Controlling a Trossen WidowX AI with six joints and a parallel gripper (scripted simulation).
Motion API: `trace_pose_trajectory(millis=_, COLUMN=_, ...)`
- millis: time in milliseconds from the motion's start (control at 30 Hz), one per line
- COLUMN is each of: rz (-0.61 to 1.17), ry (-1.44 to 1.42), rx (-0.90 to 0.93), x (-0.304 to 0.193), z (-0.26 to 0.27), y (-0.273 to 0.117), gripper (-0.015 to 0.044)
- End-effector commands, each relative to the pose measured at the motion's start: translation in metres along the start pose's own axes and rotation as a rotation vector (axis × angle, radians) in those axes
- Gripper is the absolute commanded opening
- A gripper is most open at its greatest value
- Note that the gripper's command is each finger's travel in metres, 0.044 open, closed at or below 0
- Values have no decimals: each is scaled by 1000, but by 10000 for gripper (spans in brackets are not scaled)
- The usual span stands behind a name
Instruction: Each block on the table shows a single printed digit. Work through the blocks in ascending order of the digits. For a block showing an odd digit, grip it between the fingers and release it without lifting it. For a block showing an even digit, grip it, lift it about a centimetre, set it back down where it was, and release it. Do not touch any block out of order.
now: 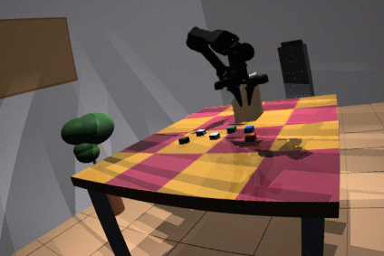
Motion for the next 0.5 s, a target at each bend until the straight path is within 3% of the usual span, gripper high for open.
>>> trace_pose_trajectory(millis=0, rz=0, ry=9, rx=6, x=4, z=2, y=29, gripper=199)
trace_pose_trajectory(millis=100, rz=1, ry=10, rx=3, x=2, z=2, y=77, gripper=278)
trace_pose_trajectory(millis=267, rz=1, ry=10, rx=2, x=1, z=2, y=80, gripper=400)
trace_pose_trajectory(millis=467, rz=1, ry=9, rx=3, x=2, z=2, y=85, gripper=400)
Point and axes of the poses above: the point midway between the two fingers, 35 mm back from their tips, its own y axis out along the fingers, its own z axis across the jaws, x = y × z, the point moved 1 cm from there along -y, back along the fingers, and after that the axes turned 15 degrees about -y, right-handed, at the moved point
